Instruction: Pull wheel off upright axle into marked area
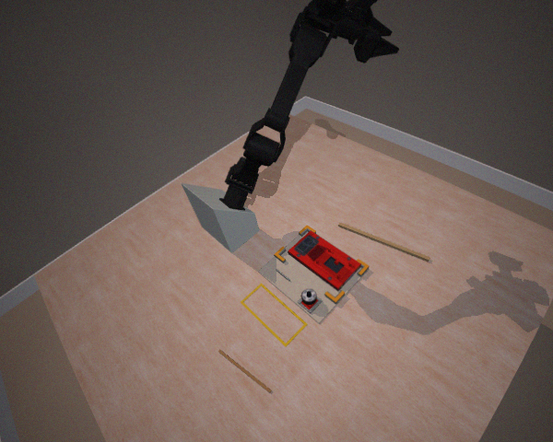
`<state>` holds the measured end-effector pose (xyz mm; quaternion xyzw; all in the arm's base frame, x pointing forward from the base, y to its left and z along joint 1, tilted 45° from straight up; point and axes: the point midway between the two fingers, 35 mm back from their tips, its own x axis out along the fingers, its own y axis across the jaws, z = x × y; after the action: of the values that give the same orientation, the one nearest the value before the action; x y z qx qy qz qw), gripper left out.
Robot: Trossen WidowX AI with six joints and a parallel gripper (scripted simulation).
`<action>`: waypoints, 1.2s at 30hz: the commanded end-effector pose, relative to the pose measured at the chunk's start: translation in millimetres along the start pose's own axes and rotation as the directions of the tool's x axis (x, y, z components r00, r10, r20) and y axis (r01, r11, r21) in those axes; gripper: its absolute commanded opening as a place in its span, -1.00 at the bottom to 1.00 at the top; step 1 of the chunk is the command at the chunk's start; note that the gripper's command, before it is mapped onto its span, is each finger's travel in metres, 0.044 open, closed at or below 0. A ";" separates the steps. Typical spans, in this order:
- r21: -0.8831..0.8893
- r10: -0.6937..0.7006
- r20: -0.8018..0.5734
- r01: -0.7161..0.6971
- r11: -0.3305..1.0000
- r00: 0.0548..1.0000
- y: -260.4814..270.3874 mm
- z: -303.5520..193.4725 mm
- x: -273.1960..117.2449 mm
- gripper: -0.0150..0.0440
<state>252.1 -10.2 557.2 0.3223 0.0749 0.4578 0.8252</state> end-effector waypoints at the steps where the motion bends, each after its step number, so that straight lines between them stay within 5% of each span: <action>1: -0.001 0.000 0.002 0.000 1.000 1.000 0.8 0.1 -0.4 0.78; 4: -0.015 -0.001 0.031 0.001 1.000 1.000 12.3 1.3 -6.0 0.53; 18: -0.238 0.032 0.215 0.020 0.971 0.976 139.5 -30.4 -21.0 0.53; 36: -0.509 -0.053 0.103 0.099 0.855 0.993 197.6 -150.9 88.2 0.53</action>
<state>92.4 176.4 589.2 0.1313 -0.0916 0.4151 0.8956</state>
